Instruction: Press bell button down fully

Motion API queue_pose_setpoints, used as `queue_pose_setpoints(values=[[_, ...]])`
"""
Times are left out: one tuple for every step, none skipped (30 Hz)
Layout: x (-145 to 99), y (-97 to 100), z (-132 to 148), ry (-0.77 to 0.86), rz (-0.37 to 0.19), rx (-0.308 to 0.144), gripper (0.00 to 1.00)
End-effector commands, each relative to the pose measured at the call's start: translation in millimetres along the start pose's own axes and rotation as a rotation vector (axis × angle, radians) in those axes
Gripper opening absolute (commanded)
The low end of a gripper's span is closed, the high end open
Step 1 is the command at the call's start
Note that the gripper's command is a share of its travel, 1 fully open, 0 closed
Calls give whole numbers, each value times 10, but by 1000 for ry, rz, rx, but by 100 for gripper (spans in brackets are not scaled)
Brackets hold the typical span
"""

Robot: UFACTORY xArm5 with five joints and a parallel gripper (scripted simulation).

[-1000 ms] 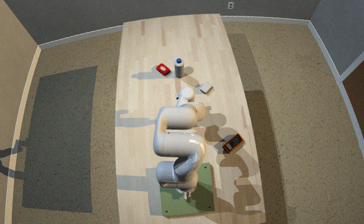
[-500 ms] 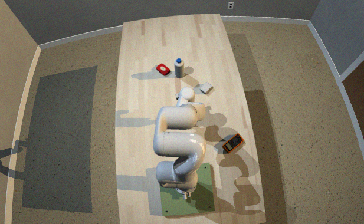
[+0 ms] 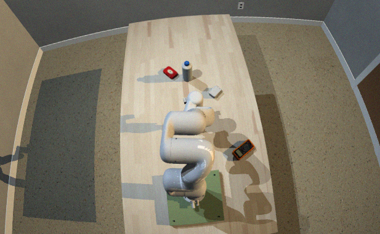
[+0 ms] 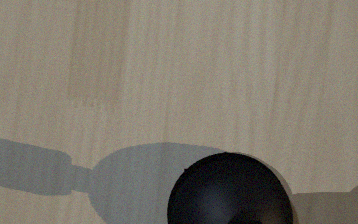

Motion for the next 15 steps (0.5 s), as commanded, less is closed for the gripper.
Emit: queue_pose_setpoints(values=[[12,11,1,0,4,0,0],[12,11,1,0,4,0,0],[12,11,1,0,4,0,0],[12,11,1,0,4,0,0],[12,13,1,0,4,0,0],[12,15,1,0,4,0,0],[12,19,1,0,4,0,0],[12,24,1,0,5,0,0],[12,31,1,0,6,0,0],[12,39,1,0,7,0,0],[12,50,1,0,8,-1,0],[12,62,1,0,9,-1,0],[12,77,1,0,11,-1,0],[12,93,1,0,13,-1,0],[12,93,1,0,13,-1,0]])
Point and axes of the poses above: the point where the finger pads meet when closed, its own y axis back along the fingers, its own z axis across the jaws, x = y × z, the point moved 1 cm from there along y, back along the fingers, and after that the axes turned 10 degrees about -y, right-handed, at the moved point
